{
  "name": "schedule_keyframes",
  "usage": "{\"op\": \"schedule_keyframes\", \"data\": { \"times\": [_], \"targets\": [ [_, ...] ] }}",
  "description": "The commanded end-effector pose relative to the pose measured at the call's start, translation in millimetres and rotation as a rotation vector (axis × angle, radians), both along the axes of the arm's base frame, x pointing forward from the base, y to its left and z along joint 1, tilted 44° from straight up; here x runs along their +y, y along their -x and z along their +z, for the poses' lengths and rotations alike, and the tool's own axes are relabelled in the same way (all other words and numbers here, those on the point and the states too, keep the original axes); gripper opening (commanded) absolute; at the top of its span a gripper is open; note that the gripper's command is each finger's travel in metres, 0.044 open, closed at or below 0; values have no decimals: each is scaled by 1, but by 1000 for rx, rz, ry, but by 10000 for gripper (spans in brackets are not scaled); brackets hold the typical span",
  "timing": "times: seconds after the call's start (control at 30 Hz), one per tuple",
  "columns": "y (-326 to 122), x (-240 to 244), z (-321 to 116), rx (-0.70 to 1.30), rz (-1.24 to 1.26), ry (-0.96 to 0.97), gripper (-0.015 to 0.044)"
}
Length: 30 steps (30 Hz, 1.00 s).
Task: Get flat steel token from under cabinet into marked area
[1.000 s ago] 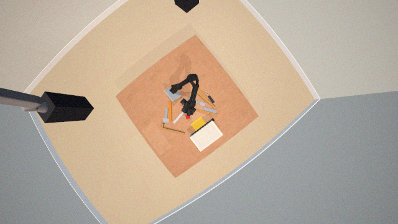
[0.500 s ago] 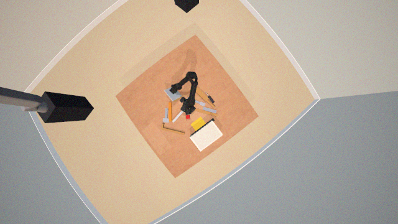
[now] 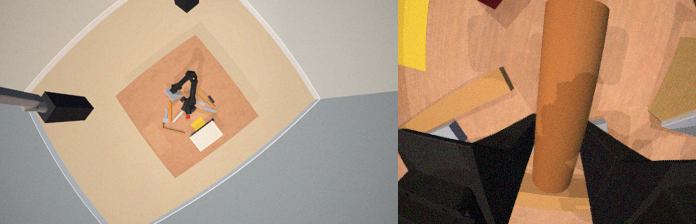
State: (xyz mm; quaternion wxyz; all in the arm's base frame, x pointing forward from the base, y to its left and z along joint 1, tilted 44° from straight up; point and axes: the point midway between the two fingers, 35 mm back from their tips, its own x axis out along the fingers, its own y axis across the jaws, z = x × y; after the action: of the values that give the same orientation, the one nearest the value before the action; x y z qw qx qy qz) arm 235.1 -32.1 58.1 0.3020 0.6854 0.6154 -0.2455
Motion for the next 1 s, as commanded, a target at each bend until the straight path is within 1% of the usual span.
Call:
{"op": "schedule_keyframes", "data": {
  "times": [0.0, 0.37, 0.97],
  "targets": [
    [-13, -8, 10, -12, 0, 17, 0],
    [-34, -21, 32, -12, 0, 18, 0],
    [-30, -38, 62, -11, 0, 18, 0]
  ]
}}
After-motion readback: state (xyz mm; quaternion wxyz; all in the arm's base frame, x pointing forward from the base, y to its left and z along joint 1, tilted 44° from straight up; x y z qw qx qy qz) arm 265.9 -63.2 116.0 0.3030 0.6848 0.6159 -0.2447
